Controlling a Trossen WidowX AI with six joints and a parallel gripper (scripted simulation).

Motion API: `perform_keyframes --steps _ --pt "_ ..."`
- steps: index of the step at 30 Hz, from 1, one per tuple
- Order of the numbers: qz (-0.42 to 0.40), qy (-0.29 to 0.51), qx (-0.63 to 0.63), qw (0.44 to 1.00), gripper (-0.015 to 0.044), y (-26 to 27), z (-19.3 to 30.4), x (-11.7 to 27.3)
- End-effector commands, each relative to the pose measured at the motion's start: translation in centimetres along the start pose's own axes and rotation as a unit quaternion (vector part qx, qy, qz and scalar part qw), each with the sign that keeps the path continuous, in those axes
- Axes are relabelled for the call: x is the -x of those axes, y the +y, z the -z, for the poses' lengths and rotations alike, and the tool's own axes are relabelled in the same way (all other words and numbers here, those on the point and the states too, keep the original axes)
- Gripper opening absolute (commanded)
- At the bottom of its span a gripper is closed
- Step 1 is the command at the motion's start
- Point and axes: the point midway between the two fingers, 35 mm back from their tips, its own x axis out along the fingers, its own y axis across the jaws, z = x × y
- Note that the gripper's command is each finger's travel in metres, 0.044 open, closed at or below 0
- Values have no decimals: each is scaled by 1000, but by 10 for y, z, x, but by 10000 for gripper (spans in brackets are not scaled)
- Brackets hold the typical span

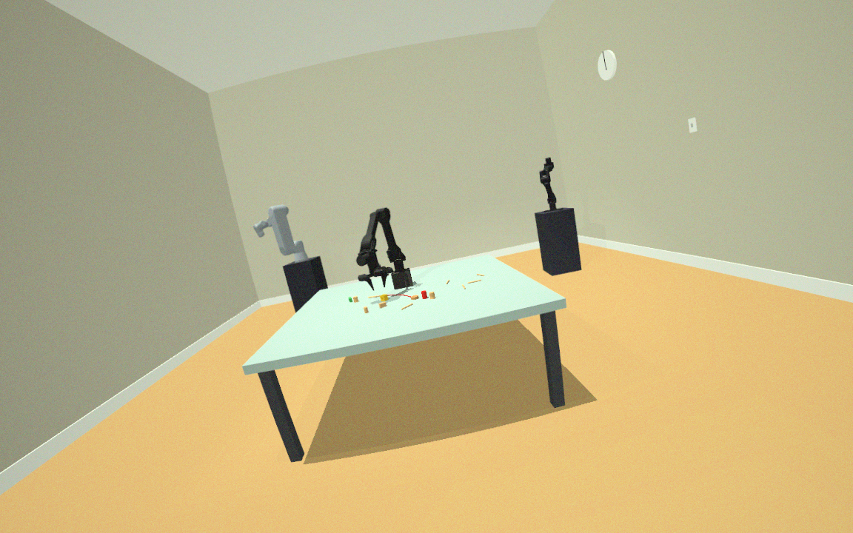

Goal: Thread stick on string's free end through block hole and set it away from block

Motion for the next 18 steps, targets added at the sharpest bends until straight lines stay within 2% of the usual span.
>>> perform_keyframes --steps 1,3,7,18 --pt "5 -1 -347 938 394 -1 30 2" --pt "5 -1 -448 894 440 0 39 2" --pt "5 -1 -632 775 440 3 57 1" --pt "6 -2 -871 491 440 10 87 0"
